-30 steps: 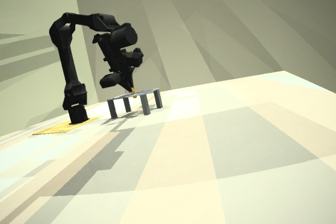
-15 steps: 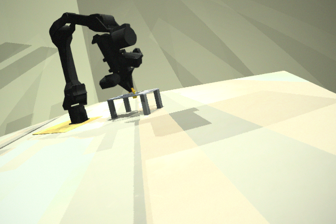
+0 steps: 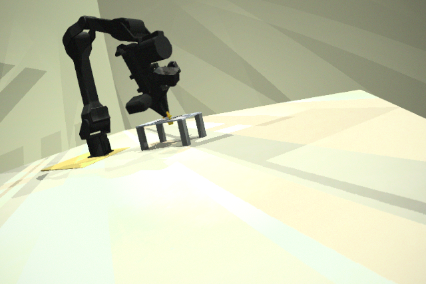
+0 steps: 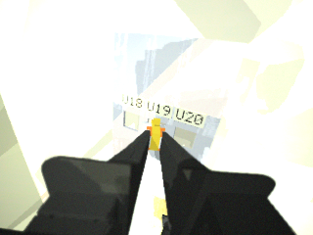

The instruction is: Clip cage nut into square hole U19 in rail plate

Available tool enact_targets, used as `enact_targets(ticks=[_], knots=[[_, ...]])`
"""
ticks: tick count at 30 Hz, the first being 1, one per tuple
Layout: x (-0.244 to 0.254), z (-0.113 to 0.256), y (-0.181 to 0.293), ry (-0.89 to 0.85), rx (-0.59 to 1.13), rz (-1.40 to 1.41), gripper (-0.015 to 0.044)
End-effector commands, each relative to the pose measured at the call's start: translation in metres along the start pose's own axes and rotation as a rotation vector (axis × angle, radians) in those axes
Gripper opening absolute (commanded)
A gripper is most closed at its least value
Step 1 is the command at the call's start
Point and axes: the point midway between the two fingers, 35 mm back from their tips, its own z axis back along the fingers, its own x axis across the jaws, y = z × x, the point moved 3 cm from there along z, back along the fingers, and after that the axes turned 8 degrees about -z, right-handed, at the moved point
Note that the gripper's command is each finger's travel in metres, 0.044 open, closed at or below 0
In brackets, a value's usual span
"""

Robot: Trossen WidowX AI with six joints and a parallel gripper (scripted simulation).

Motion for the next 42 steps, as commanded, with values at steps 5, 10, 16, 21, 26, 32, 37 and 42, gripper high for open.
enact_targets(ticks=[5,10,16,21,26,32,37,42], knots=[[-0.001,-0.0001,0.0002,-0.018,0.004,0.001,0.0023],[-0.0017,0.0,0.0001,-0.024,0.005,0.001,0.0023],[-0.0032,0.0,-0.0001,-0.036,0.006,0.001,0.0023],[-0.0036,0.0,-0.0002,-0.039,0.007,0.001,0.0023],[-0.005,0.0001,-0.0004,-0.05,0.008,0.001,0.0023],[-0.0056,0.0001,-0.0005,-0.053,0.009,0.001,0.0023],[-0.0062,0.0001,-0.0005,-0.054,0.009,0.001,0.0023],[-0.0072,0.0,-0.0007,-0.054,0.009,0.001,0.0023]])
